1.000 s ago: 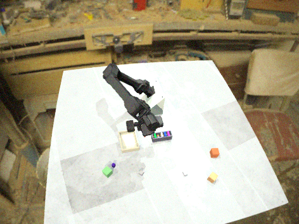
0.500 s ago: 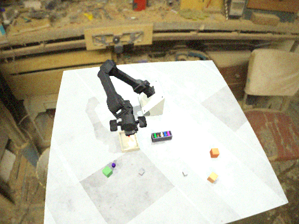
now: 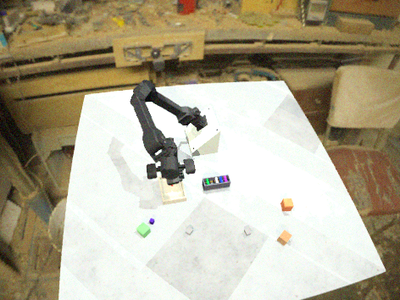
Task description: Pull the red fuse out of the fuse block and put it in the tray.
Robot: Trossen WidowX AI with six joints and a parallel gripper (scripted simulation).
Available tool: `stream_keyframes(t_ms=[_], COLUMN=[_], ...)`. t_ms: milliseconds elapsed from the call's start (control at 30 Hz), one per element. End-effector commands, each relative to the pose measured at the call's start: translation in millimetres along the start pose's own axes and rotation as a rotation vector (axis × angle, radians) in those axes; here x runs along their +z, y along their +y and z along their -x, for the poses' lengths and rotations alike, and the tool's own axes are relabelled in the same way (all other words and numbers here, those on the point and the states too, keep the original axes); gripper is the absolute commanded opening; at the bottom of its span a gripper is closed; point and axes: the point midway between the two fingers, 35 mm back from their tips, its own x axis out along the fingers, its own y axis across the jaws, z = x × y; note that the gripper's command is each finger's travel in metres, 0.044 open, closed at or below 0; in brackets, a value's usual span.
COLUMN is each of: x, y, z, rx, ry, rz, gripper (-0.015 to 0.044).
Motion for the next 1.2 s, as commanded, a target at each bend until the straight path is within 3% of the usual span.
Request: stream_keyframes(t_ms=[0, 433, 867, 967, 1167], x=[-1.9, -2.7, -1.2, -2.0, -2.3], y=[0.3, -0.2, -1.3, 0.2, 0.2], z=[-8.2, -21.6, -15.8, 15.1, 18.1], rx=[0.000, -0.002, -0.005, 0.000, 0.001], ry=[0.006, 0.006, 0.002, 0.006, 0.007], rz=[0.006, 0.006, -0.001, 0.005, 0.006], gripper=[0.0000, 0.0000, 0.0330, 0.0330, 0.0330])
